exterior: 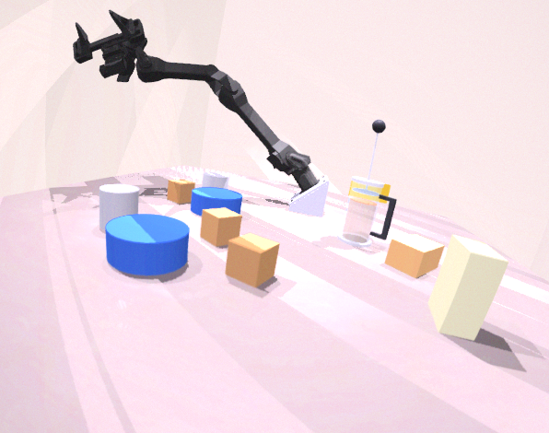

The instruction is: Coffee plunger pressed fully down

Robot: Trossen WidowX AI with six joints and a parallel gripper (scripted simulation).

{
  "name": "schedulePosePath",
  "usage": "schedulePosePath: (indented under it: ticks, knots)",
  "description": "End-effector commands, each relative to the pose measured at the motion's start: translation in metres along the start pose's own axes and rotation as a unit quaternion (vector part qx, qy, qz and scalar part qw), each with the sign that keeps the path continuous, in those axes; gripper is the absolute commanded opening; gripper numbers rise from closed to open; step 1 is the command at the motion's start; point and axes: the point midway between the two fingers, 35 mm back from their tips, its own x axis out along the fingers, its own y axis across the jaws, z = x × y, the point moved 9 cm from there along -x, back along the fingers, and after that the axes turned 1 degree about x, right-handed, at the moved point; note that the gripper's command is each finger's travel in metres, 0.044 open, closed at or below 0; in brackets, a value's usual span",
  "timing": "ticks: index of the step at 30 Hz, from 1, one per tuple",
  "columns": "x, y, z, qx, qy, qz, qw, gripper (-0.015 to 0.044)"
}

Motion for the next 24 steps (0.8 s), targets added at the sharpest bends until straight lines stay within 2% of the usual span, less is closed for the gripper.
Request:
schedulePosePath:
  ticks: [1, 4, 7, 12, 15, 18, 24]
  knots:
    - [0.0, 0.0, 0.001, 0.0, 0.001, 0.001, 1.0, 0.0426]
    - [0.007, -0.002, 0.004, 0.032, 0.009, 0.002, 0.999, 0.044]
    - [0.028, -0.003, 0.018, 0.133, 0.025, 0.001, 0.991, 0.044]
    - [0.079, -0.019, 0.047, 0.361, 0.04, 0.0, 0.932, 0.044]
    - [0.093, -0.027, 0.06, 0.409, 0.033, -0.001, 0.912, 0.044]
    - [0.119, -0.042, 0.078, 0.512, 0.023, 0.003, 0.859, 0.044]
    - [0.176, -0.098, 0.123, 0.719, -0.027, 0.033, 0.693, 0.044]
